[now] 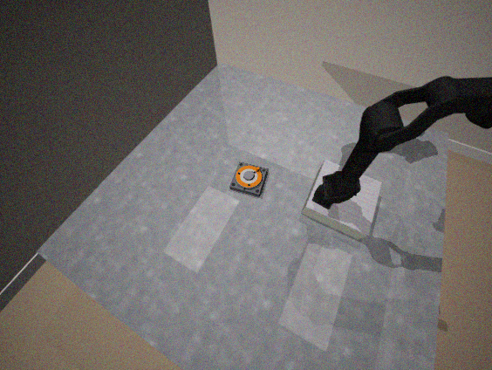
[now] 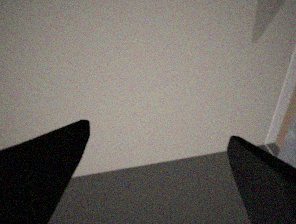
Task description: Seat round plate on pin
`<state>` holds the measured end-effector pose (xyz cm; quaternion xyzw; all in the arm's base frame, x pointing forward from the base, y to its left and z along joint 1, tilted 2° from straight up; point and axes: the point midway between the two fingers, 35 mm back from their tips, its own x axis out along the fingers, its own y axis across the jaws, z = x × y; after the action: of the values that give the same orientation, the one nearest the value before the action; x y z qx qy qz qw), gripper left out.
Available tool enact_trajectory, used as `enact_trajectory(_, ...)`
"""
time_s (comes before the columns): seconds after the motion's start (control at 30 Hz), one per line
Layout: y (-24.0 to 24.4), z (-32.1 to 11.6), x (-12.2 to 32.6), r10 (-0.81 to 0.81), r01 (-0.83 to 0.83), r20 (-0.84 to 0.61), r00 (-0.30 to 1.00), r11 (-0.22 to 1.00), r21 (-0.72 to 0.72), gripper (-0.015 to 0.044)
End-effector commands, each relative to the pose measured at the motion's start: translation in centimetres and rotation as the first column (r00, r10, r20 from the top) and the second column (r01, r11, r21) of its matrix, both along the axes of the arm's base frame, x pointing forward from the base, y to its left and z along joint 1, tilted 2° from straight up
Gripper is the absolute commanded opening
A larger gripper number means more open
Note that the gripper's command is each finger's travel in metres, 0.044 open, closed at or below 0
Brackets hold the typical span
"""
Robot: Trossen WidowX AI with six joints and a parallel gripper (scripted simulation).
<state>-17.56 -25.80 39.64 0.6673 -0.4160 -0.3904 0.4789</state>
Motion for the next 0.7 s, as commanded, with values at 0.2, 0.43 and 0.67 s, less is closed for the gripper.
enact_trajectory(0.2,-4.0,-3.1,4.7,0.137,-0.126,-0.123,0.983,0.987,0.096,0.0216)
enact_trajectory(0.43,-7.0,-6.5,9.4,0.290,-0.254,-0.285,0.914,0.954,0.158,0.0033)
enact_trajectory(0.67,-8.5,-10.3,16.6,0.497,-0.430,-0.385,0.777,0.867,0.252,0.0000)
